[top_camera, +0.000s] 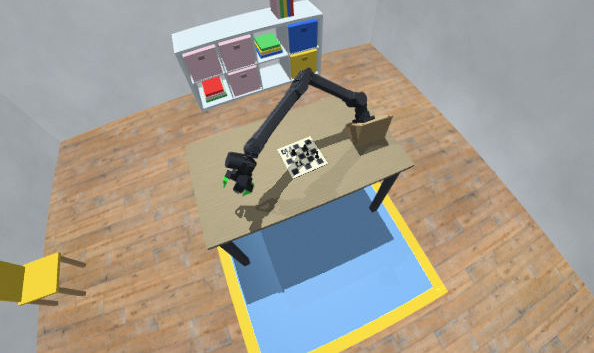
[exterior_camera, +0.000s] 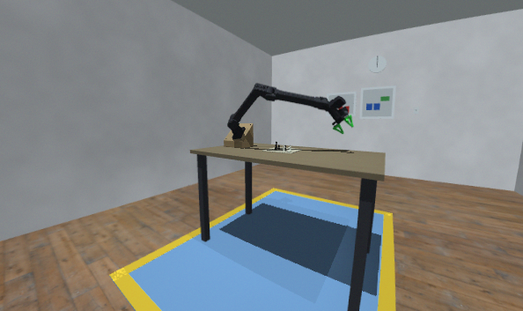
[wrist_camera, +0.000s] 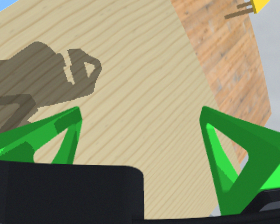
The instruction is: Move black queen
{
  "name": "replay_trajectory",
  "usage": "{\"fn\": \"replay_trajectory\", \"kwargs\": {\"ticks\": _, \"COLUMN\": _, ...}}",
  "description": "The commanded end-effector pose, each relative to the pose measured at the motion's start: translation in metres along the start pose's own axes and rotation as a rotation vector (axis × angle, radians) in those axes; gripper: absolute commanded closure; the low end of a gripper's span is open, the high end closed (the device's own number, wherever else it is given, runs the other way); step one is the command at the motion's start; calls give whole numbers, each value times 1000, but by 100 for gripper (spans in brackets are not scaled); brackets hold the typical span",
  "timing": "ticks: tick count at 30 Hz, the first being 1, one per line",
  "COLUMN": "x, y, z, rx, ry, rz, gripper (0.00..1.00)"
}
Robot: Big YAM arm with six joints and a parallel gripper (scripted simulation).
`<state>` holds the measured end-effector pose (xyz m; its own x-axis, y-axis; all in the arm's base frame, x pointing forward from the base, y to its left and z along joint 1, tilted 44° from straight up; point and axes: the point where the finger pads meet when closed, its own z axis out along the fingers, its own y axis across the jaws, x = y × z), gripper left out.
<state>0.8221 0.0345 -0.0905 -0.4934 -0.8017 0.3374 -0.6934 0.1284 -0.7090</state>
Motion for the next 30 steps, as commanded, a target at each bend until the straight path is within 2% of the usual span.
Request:
{"fn": "replay_trajectory", "kwargs": {"ticks": 1, "x": -17, "y": -4, "z": -77, "rx": -17, "ry": -49, "rz": 83, "gripper": 0}}
{"fn": "replay_trajectory", "kwargs": {"ticks": 2, "x": -9, "y": 10, "z": -86, "rx": -55, "ry": -40, "rz": 92, "gripper": 0}}
{"fn": "replay_trajectory", "kwargs": {"ticks": 3, "x": -9, "y": 11, "z": -94, "rx": -55, "ry": -40, "rz": 92, "gripper": 0}}
{"fn": "replay_trajectory", "kwargs": {"ticks": 4, "x": 0, "y": 26, "z": -105, "rx": -93, "ry": -29, "rz": 102, "gripper": 0}}
{"fn": "replay_trajectory", "kwargs": {"ticks": 5, "x": 0, "y": 27, "z": -108, "rx": -93, "ry": -29, "rz": 102, "gripper": 0}}
{"fn": "replay_trajectory", "kwargs": {"ticks": 6, "x": 11, "y": 43, "z": -122, "rx": -130, "ry": -15, "rz": 111, "gripper": 0}}
{"fn": "replay_trajectory", "kwargs": {"ticks": 9, "x": 11, "y": 43, "z": -122, "rx": -130, "ry": -15, "rz": 111, "gripper": 0}}
{"fn": "replay_trajectory", "kwargs": {"ticks": 11, "x": 36, "y": 76, "z": -151, "rx": -202, "ry": 22, "rz": 129, "gripper": 0}}
{"fn": "replay_trajectory", "kwargs": {"ticks": 12, "x": 36, "y": 76, "z": -151, "rx": -202, "ry": 22, "rz": 129, "gripper": 0}}
{"fn": "replay_trajectory", "kwargs": {"ticks": 13, "x": 50, "y": 93, "z": -166, "rx": -236, "ry": 44, "rz": 138, "gripper": 0}}
{"fn": "replay_trajectory", "kwargs": {"ticks": 14, "x": 50, "y": 93, "z": -166, "rx": -236, "ry": 44, "rz": 138, "gripper": 0}}
{"fn": "replay_trajectory", "kwargs": {"ticks": 15, "x": 65, "y": 109, "z": -180, "rx": -268, "ry": 68, "rz": 146, "gripper": 0}}
{"fn": "replay_trajectory", "kwargs": {"ticks": 16, "x": 65, "y": 109, "z": -180, "rx": -268, "ry": 68, "rz": 146, "gripper": 0}}
{"fn": "replay_trajectory", "kwargs": {"ticks": 17, "x": 81, "y": 125, "z": -195, "rx": -298, "ry": 94, "rz": 155, "gripper": 0}}
{"fn": "replay_trajectory", "kwargs": {"ticks": 18, "x": 81, "y": 125, "z": -195, "rx": -298, "ry": 94, "rz": 155, "gripper": 0}}
{"fn": "replay_trajectory", "kwargs": {"ticks": 20, "x": 113, "y": 156, "z": -222, "rx": -350, "ry": 150, "rz": 169, "gripper": 0}}
{"fn": "replay_trajectory", "kwargs": {"ticks": 21, "x": 113, "y": 156, "z": -222, "rx": -350, "ry": 150, "rz": 169, "gripper": 0}}
{"fn": "replay_trajectory", "kwargs": {"ticks": 22, "x": 129, "y": 170, "z": -235, "rx": -371, "ry": 179, "rz": 176, "gripper": 0}}
{"fn": "replay_trajectory", "kwargs": {"ticks": 23, "x": 129, "y": 170, "z": -235, "rx": -371, "ry": 179, "rz": 176, "gripper": 0}}
{"fn": "replay_trajectory", "kwargs": {"ticks": 24, "x": 146, "y": 184, "z": -247, "rx": -391, "ry": 208, "rz": 182, "gripper": 0}}
{"fn": "replay_trajectory", "kwargs": {"ticks": 26, "x": 146, "y": 184, "z": -247, "rx": -391, "ry": 208, "rz": 182, "gripper": 0}}
{"fn": "replay_trajectory", "kwargs": {"ticks": 30, "x": 203, "y": 228, "z": -287, "rx": -443, "ry": 313, "rz": 201, "gripper": 0}}
